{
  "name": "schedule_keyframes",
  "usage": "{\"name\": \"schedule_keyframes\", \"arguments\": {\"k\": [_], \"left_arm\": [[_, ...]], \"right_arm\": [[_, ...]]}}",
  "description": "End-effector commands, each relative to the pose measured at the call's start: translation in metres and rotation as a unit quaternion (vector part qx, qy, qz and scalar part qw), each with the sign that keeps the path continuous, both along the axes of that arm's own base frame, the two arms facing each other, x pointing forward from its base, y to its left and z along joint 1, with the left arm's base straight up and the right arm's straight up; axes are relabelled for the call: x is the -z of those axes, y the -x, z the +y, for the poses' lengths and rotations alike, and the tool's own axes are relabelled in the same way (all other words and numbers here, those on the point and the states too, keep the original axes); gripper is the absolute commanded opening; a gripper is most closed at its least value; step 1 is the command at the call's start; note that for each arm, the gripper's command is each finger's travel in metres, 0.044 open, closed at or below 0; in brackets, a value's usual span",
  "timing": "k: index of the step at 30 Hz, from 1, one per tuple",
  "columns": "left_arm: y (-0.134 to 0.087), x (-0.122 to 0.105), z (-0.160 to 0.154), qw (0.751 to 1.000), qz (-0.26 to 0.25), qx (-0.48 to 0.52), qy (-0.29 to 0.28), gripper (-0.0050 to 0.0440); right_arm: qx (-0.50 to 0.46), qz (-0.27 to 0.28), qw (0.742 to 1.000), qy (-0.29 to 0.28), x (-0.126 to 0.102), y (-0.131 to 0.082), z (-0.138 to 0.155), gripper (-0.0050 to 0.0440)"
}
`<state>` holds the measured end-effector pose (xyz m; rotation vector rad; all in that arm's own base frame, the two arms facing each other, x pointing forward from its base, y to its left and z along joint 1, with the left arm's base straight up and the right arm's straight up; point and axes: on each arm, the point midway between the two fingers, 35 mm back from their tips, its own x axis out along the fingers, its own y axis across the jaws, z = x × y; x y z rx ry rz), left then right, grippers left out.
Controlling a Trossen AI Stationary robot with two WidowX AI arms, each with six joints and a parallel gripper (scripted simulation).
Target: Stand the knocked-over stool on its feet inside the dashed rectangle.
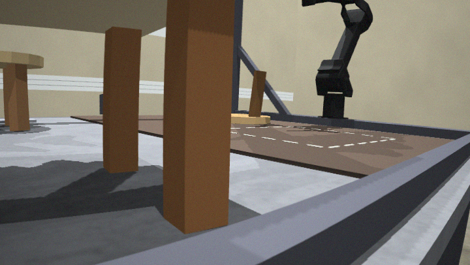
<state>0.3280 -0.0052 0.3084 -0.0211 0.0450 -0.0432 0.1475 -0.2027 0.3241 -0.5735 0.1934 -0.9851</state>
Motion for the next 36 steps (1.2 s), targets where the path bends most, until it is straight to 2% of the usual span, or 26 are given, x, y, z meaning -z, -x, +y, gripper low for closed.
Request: {"name": "schedule_keyframes", "arguments": {"k": [1,5,7,8,22,24,25,36], "left_arm": [[-0.006,0.002,-0.015,0.999,0.050,0.006,0.013,0.0400],[-0.012,0.017,-0.026,0.994,0.106,0.018,0.021,0.0400],[-0.012,0.017,-0.026,0.994,0.106,0.018,0.021,0.0400],[-0.014,0.027,-0.033,0.989,0.142,0.025,0.025,0.0400],[-0.010,0.076,-0.068,0.942,0.329,0.051,0.032,0.0400],[-0.010,0.076,-0.068,0.942,0.329,0.051,0.032,0.0400],[-0.006,0.084,-0.074,0.930,0.363,0.053,0.030,0.0400],[0.017,0.113,-0.096,0.864,0.500,0.052,0.014,0.0400]], "right_arm": [[-0.001,-0.006,1.000,0.007,-0.007,0.001,0.002,0.0400],[-0.001,-0.006,1.000,0.007,-0.007,0.001,0.002,0.0400],[-0.001,-0.006,1.000,0.007,-0.007,0.001,0.002,0.0400],[-0.001,-0.006,1.000,0.007,-0.007,0.001,0.002,0.0400],[-0.001,-0.006,1.000,0.007,-0.007,0.001,0.002,0.0400],[-0.001,-0.006,1.000,0.007,-0.007,0.001,0.002,0.0400],[-0.001,-0.006,1.000,0.007,-0.007,0.001,0.002,0.0400],[-0.001,-0.006,1.000,0.007,-0.007,0.001,0.002,0.0400]]}}
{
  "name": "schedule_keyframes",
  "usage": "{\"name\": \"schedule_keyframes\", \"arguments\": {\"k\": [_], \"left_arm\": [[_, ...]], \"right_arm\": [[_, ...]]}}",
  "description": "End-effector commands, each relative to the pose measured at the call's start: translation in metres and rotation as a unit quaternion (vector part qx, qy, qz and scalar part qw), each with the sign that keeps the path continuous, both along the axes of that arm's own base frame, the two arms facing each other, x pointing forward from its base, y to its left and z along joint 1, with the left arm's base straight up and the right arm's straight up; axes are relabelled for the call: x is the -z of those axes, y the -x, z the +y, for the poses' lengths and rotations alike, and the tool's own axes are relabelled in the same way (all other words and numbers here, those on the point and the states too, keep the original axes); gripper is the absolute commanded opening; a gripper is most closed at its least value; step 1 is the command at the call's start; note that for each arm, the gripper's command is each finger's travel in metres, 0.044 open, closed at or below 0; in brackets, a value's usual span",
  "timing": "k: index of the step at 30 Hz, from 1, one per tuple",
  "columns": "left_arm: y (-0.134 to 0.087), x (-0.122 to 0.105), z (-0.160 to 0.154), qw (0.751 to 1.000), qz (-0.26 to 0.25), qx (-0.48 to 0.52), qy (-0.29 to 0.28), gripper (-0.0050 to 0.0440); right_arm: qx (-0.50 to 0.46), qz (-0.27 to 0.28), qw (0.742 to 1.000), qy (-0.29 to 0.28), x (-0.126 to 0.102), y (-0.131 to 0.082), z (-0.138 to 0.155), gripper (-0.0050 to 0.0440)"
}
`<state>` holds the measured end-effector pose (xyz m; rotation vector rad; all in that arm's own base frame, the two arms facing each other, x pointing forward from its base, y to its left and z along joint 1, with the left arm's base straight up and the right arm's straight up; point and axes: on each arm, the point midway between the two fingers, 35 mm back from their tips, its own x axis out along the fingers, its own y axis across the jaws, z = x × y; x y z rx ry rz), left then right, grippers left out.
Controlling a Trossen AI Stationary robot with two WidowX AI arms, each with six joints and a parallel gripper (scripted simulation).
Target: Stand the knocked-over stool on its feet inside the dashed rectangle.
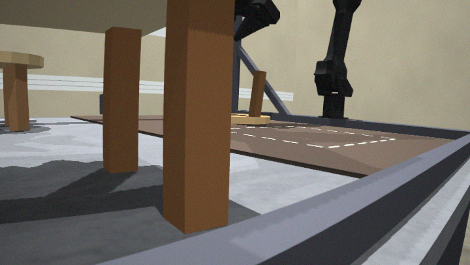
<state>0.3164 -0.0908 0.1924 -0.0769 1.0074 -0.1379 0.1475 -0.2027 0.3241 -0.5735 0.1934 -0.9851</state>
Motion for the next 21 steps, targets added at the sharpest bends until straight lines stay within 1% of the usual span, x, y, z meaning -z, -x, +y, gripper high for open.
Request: {"name": "schedule_keyframes", "arguments": {"k": [1,3,5,7,14,18,21], "left_arm": [[0.008,-0.001,-0.012,0.998,0.057,0.005,-0.008,0.0400],[0.014,0.003,-0.015,0.996,0.084,0.007,-0.015,0.0400],[0.014,0.003,-0.015,0.996,0.084,0.007,-0.015,0.0400],[0.024,0.009,-0.019,0.991,0.128,0.009,-0.027,0.0400],[0.046,0.016,-0.027,0.974,0.218,0.012,-0.058,0.0400],[0.053,0.017,-0.030,0.966,0.247,0.012,-0.070,0.0400],[0.055,0.017,-0.030,0.964,0.255,0.012,-0.074,0.0400]], "right_arm": [[-0.001,-0.006,1.000,0.007,-0.007,0.001,0.002,0.0400],[-0.001,-0.006,1.000,0.007,-0.007,0.001,0.002,0.0400],[-0.001,-0.006,1.000,0.007,-0.007,0.001,0.002,0.0400],[-0.001,-0.006,1.000,0.007,-0.007,0.001,0.002,0.0400],[-0.001,-0.006,1.000,0.007,-0.007,0.001,0.002,0.0400],[-0.001,-0.006,1.000,0.007,-0.007,0.001,0.002,0.0400],[-0.001,-0.006,1.000,0.007,-0.007,0.001,0.002,0.0400]]}}
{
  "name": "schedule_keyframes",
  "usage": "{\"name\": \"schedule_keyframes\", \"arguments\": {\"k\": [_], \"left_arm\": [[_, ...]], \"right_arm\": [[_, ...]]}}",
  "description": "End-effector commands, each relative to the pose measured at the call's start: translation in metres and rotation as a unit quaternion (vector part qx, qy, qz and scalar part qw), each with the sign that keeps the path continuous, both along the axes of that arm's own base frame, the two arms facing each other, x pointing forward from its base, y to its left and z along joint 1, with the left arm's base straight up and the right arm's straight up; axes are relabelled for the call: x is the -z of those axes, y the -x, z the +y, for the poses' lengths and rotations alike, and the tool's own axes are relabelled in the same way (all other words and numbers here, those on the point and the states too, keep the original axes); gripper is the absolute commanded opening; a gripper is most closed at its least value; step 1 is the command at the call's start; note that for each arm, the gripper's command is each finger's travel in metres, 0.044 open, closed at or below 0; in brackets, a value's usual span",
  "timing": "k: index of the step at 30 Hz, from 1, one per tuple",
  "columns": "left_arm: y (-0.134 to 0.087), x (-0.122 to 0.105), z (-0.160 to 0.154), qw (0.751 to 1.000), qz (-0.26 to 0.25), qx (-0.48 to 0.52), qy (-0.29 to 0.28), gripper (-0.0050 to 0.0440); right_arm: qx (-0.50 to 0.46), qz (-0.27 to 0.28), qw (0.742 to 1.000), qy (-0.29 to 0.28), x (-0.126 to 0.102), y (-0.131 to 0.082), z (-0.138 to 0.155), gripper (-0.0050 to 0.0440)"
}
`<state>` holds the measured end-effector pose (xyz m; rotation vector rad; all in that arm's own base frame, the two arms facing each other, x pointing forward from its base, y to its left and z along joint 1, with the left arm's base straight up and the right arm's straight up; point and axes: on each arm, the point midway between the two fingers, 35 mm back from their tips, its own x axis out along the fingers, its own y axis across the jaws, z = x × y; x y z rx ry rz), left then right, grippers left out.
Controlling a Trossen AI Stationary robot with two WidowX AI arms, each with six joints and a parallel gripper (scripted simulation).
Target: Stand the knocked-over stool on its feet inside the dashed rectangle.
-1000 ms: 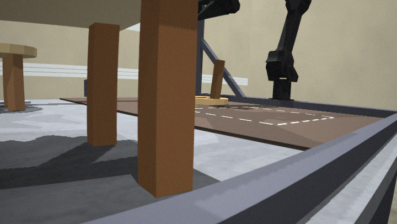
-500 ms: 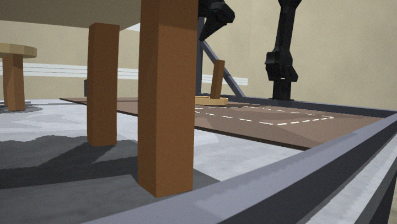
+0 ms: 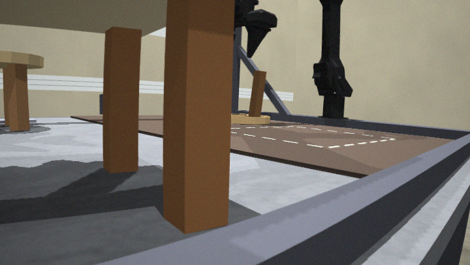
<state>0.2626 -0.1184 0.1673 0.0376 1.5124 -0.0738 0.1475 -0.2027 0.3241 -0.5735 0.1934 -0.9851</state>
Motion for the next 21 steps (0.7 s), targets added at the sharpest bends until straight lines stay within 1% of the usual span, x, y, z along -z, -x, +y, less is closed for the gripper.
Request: {"name": "schedule_keyframes", "arguments": {"k": [1,12,13,18,21], "left_arm": [[0.0017,-0.0082,-0.0024,1.000,0.009,-0.002,-0.004,0.0400],[0.0041,-0.0087,-0.0015,1.000,0.014,-0.001,-0.006,0.0400],[0.0041,-0.0087,-0.0016,1.000,0.014,-0.001,-0.006,0.0216],[0.0030,-0.0081,-0.0042,1.000,0.014,0.018,-0.007,0.0216],[0.0028,-0.0083,-0.0092,0.997,0.013,0.076,-0.009,0.0216]], "right_arm": [[-0.001,-0.006,1.000,0.007,-0.0070,0.0010,0.0016,0.0400],[-0.001,-0.006,1.000,0.007,-0.0070,0.0010,0.0016,0.0400],[-0.001,-0.006,1.000,0.007,-0.0070,0.0010,0.0016,0.0400],[-0.001,-0.006,1.000,0.007,-0.0070,0.0010,0.0016,0.0400],[-0.001,-0.006,1.000,0.007,-0.0070,0.0010,0.0016,0.0400]]}}
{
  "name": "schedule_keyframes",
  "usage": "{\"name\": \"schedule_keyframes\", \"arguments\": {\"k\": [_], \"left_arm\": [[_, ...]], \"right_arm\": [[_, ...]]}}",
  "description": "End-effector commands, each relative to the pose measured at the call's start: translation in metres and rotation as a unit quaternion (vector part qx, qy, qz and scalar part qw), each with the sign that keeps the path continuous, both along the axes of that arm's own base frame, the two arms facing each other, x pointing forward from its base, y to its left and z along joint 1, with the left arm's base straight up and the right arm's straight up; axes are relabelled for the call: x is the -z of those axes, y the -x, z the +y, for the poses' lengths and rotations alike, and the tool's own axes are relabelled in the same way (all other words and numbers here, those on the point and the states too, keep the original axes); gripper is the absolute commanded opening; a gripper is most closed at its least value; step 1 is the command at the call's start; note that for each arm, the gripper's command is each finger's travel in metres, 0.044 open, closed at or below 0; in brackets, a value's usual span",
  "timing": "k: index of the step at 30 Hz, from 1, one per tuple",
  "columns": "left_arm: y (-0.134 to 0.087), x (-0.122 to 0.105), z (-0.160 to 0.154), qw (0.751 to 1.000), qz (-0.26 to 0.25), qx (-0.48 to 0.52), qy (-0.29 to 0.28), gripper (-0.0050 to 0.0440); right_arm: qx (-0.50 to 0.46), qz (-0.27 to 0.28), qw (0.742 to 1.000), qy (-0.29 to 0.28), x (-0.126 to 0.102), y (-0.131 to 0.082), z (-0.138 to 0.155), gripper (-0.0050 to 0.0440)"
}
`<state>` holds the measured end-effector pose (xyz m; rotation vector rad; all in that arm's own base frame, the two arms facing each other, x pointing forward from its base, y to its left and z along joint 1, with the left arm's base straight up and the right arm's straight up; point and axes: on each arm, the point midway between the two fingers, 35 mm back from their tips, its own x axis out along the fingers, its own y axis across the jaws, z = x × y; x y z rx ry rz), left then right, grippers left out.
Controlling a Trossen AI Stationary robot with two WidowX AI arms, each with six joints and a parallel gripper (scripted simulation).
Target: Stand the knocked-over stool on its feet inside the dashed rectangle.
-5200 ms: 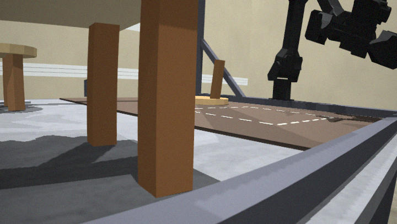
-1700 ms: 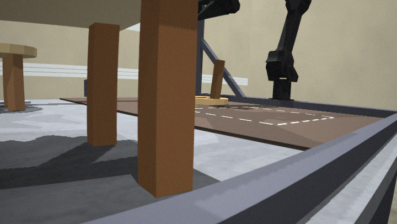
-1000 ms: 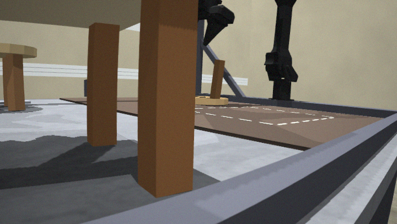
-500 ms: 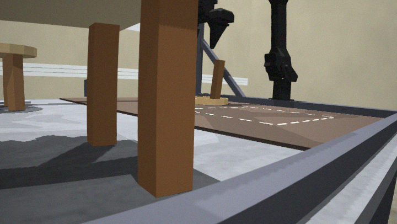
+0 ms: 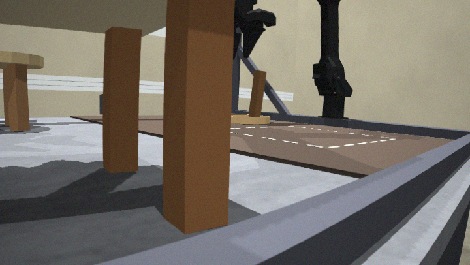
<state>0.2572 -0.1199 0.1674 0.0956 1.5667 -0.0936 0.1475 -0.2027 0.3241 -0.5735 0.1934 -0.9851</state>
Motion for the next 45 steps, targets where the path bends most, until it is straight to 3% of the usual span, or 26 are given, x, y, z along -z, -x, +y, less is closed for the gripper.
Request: {"name": "schedule_keyframes", "arguments": {"k": [1,7,12,14,15,20,26,45], "left_arm": [[-0.003,-0.008,-0.010,0.997,-0.013,0.081,0.006,0.0216],[-0.001,-0.009,-0.034,0.963,-0.015,0.269,0.005,0.0216],[0.001,-0.009,-0.055,0.918,-0.016,0.395,0.003,0.0216],[0.001,-0.009,-0.055,0.918,-0.016,0.395,0.003,0.0216],[0.002,-0.009,-0.059,0.889,-0.017,0.457,0.003,0.0216],[0.004,-0.008,-0.070,0.822,-0.017,0.569,0.001,0.0216],[0.003,-0.008,-0.070,0.724,-0.015,0.689,0.000,0.0216],[0.006,-0.005,-0.068,0.725,-0.010,0.688,0.000,0.0216]], "right_arm": [[-0.001,-0.006,1.000,0.007,-0.007,0.001,0.002,0.0400],[-0.001,-0.006,1.000,0.007,-0.007,0.001,0.002,0.0400],[-0.001,-0.006,1.000,0.007,-0.007,0.001,0.002,0.0400],[-0.001,-0.006,1.000,0.007,-0.007,0.001,0.002,0.0400],[-0.001,-0.006,1.000,0.007,-0.007,0.001,0.002,0.0400],[-0.001,-0.006,1.000,0.007,-0.007,0.001,0.002,0.0400],[-0.001,-0.006,1.000,0.007,-0.007,0.001,0.002,0.0400],[-0.001,-0.006,1.000,0.007,-0.007,0.001,0.002,0.0400]]}}
